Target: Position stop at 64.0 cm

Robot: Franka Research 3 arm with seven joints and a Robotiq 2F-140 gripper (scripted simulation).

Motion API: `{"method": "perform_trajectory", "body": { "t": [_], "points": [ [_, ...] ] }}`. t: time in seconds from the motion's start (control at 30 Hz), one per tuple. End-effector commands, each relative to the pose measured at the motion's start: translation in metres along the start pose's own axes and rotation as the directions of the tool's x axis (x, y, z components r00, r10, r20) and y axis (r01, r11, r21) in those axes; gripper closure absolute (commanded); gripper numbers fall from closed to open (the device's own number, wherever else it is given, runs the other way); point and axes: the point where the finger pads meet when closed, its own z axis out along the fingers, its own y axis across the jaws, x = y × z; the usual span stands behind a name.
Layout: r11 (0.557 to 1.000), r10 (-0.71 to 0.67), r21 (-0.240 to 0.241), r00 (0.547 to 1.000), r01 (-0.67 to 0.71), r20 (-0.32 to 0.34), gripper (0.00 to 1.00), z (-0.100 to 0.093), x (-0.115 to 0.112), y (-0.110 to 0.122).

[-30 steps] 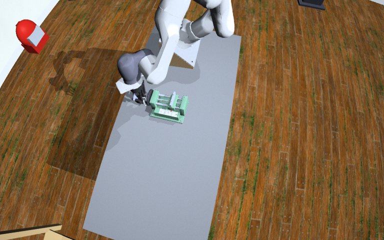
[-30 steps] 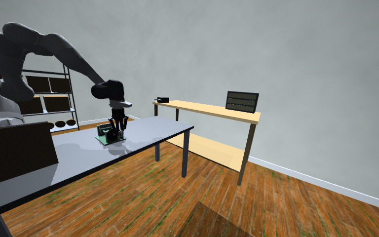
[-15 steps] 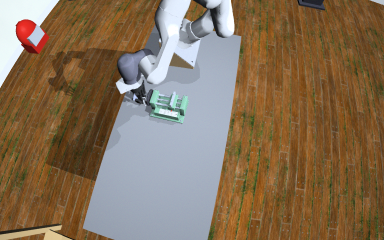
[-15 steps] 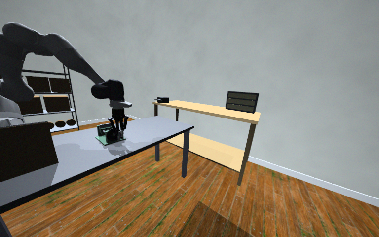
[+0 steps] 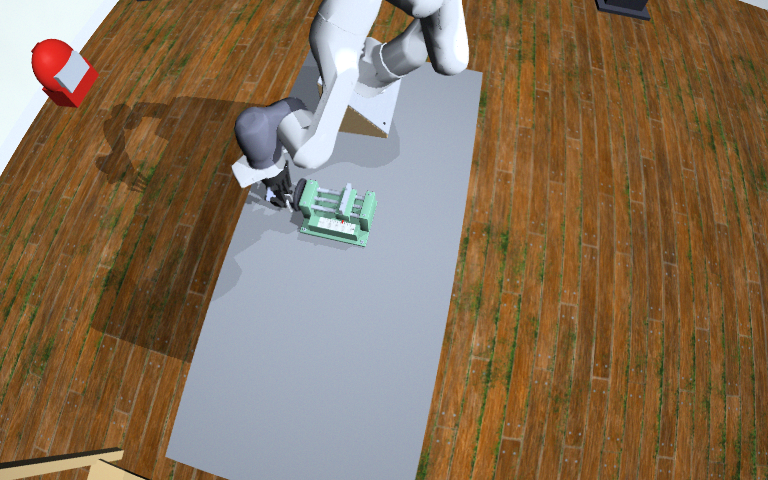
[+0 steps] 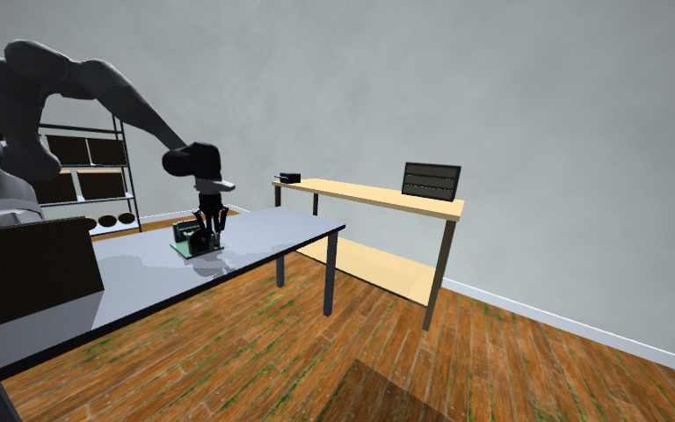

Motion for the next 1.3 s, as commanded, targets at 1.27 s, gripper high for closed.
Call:
{"method": "perform_trajectory", "body": {
  "t": [1.27],
  "points": [
    [1.0, -0.003, -0.002, 1.0, 0.003, -0.002, 0.96, 0.013, 0.001, 0.014]
  ]
}}
